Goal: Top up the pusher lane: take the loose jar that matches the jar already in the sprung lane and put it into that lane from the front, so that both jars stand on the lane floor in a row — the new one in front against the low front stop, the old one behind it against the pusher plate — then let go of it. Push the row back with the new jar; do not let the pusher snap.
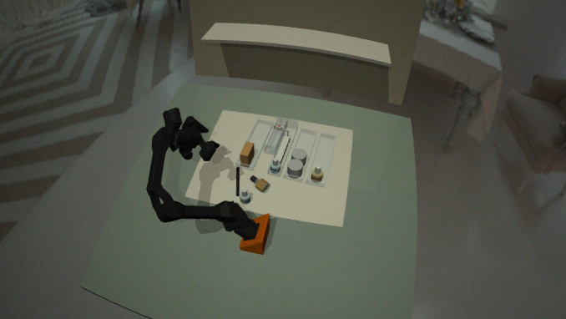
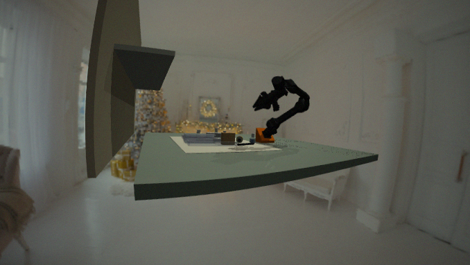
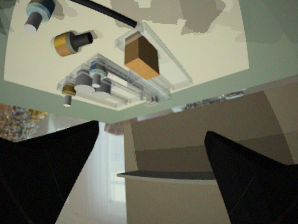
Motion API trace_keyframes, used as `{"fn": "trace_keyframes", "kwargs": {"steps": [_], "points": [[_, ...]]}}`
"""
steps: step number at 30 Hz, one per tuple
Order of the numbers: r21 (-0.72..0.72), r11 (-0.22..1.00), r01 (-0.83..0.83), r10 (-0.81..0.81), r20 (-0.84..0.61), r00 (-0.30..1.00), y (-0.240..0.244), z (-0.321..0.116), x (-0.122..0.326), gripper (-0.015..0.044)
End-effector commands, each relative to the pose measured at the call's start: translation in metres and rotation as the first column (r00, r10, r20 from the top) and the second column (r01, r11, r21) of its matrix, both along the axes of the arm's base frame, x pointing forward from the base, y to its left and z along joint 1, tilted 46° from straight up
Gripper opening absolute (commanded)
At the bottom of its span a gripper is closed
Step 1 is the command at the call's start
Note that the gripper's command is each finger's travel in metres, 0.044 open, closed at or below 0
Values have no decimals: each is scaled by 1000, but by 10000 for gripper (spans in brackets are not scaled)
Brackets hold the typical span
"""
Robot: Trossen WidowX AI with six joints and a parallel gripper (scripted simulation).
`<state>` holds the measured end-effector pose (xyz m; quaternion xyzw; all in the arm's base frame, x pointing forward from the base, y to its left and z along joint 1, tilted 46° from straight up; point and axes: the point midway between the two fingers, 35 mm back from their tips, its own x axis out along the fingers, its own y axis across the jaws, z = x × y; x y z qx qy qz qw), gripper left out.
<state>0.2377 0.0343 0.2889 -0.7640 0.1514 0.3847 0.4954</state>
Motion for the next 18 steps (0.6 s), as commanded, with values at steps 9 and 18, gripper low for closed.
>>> {"fn": "trace_keyframes", "kwargs": {"steps": [9, 18], "points": [[204, 705, 679, -403, -673, 620, -35, -112, -16, 440], [-416, -156, 896, -3, -907, -421, -46, -176, -70, 440]]}}
